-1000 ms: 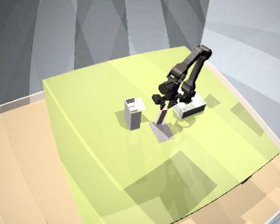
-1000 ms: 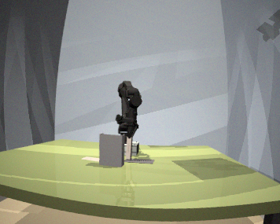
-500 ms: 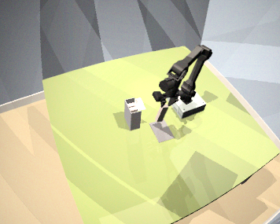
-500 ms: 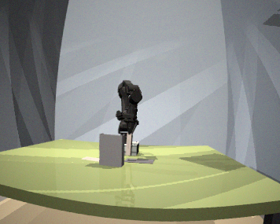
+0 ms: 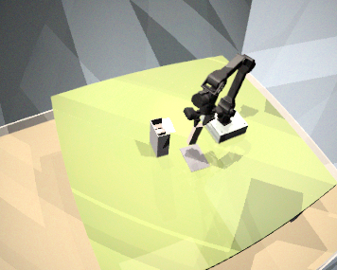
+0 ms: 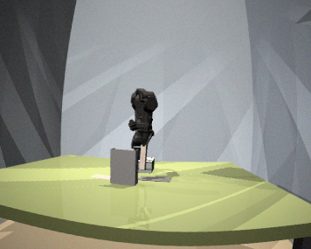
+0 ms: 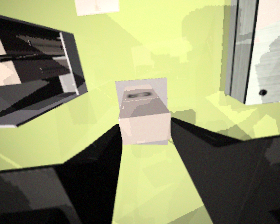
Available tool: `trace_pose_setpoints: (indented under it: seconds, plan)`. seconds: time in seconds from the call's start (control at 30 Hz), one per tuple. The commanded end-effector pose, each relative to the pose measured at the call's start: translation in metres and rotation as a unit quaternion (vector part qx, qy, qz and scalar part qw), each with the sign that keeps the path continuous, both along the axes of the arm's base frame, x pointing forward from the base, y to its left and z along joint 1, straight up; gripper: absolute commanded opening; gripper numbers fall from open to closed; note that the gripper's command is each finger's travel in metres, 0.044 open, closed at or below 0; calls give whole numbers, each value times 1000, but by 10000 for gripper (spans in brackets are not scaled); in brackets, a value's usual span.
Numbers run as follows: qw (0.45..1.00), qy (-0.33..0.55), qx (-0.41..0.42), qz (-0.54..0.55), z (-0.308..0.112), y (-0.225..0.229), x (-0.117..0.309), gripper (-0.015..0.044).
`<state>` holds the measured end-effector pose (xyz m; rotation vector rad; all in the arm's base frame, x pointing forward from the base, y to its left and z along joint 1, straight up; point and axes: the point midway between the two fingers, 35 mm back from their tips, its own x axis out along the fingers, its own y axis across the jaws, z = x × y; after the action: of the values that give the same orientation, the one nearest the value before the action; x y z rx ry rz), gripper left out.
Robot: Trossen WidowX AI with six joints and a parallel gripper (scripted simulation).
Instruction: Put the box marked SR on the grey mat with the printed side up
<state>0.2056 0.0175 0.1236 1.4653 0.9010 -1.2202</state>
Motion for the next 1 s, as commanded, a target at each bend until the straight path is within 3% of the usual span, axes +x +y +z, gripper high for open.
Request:
trace_pose_setpoints:
  seconds: [0.0, 0.97]
  plan:
    - [1000, -3, 0, 2, 1, -1, 5, 153]
    - [1000, -3, 1, 1, 7, -21, 46, 153]
